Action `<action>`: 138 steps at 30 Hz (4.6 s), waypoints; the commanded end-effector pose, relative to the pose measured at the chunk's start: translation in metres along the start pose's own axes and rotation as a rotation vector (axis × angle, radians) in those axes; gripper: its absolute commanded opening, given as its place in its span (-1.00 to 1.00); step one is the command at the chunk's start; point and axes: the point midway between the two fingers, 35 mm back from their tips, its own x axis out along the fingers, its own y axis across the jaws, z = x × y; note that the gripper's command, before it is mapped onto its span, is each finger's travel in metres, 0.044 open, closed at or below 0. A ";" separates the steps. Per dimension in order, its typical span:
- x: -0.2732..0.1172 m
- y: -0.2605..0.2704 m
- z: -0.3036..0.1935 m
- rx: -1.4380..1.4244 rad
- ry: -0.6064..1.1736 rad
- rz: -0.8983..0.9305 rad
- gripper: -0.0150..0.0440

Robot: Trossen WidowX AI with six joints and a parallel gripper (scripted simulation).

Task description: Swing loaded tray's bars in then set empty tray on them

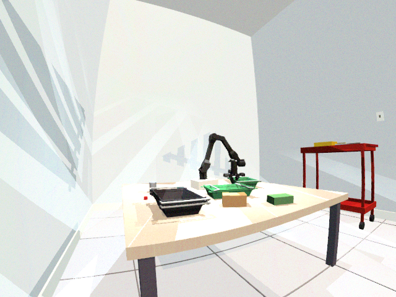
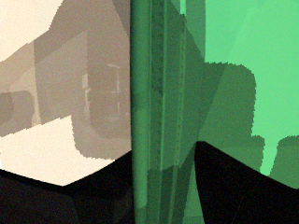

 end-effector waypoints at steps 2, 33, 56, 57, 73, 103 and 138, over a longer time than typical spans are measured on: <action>-0.005 0.002 0.000 -0.004 0.001 0.010 -0.49; -0.091 -0.007 0.001 -0.004 0.000 0.009 -0.49; -0.171 -0.049 0.007 -0.004 0.000 0.006 -0.49; -0.174 -0.050 0.007 -0.004 0.000 0.006 -0.49; -0.176 -0.050 0.007 -0.004 0.000 0.006 -0.49; -0.177 -0.052 -0.044 0.162 0.001 0.002 -0.49; -0.180 -0.018 -0.181 0.626 0.009 -0.005 -0.49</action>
